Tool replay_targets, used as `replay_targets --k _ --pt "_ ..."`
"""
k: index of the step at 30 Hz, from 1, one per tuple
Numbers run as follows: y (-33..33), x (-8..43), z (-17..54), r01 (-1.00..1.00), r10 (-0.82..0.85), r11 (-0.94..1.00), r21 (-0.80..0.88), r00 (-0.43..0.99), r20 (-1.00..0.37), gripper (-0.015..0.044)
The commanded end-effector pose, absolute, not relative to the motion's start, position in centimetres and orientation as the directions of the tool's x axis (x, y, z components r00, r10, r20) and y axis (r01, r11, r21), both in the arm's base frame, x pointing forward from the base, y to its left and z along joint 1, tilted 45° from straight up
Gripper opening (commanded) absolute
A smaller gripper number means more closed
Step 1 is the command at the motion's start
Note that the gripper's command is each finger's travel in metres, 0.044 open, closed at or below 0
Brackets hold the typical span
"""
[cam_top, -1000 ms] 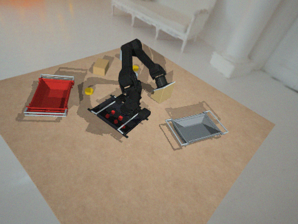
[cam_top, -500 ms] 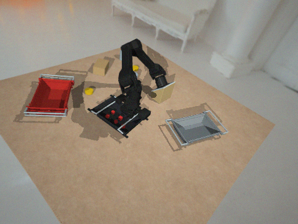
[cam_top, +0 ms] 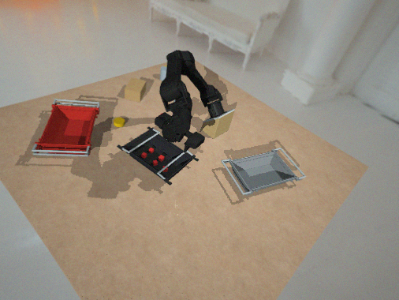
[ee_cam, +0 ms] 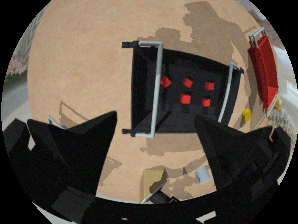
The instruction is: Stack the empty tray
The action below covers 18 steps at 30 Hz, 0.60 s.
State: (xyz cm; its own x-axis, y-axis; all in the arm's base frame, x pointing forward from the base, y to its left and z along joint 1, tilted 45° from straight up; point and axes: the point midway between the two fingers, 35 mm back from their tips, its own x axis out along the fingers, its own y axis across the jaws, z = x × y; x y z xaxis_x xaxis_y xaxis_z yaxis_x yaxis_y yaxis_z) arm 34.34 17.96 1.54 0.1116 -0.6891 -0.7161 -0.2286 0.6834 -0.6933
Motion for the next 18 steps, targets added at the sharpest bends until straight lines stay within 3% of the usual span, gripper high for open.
replay_targets --k 1,11,18 --pt "18.0 34.2 1.5 -0.228 -0.688 0.684 -0.693 0.112 -0.717 0.044" --pt "24.1 24.7 -5.2 -0.164 -0.642 0.743 -0.648 0.098 -0.761 0.044" --pt "26.1 12.9 -10.9 0.032 -0.638 0.77 -0.638 0.091 -0.765 0.044"
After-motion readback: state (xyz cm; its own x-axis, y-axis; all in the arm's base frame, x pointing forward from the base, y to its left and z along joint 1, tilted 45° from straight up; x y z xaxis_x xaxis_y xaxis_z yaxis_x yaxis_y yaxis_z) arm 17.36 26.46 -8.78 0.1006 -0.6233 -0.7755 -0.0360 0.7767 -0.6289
